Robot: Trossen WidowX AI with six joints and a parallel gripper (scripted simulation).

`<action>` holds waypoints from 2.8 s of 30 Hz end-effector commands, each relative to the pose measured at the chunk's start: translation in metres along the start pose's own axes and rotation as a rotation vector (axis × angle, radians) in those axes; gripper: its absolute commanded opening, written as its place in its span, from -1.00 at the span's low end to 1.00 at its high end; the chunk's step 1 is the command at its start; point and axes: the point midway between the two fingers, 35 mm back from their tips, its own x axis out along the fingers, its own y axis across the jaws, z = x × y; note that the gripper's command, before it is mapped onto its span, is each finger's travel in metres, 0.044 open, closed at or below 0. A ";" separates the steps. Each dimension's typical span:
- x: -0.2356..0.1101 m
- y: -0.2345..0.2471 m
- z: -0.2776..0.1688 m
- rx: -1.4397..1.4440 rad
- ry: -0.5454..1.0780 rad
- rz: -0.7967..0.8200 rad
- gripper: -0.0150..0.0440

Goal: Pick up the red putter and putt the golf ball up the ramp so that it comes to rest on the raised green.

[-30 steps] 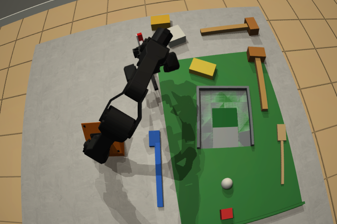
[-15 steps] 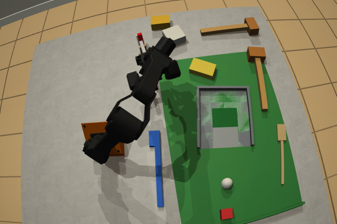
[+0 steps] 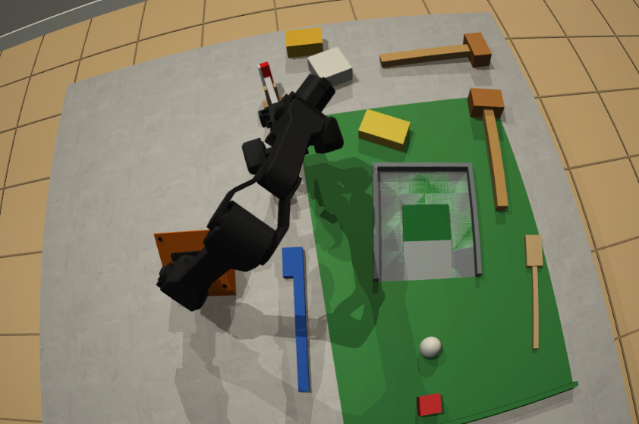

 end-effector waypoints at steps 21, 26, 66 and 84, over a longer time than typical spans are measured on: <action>0.011 0.002 -0.004 -0.001 0.006 0.008 0.20; 0.011 0.002 -0.004 -0.001 0.006 0.008 -0.25; -0.116 -0.023 -0.038 0.272 0.013 -0.034 -0.49; -0.164 -0.035 -0.157 0.783 0.023 -0.105 -0.49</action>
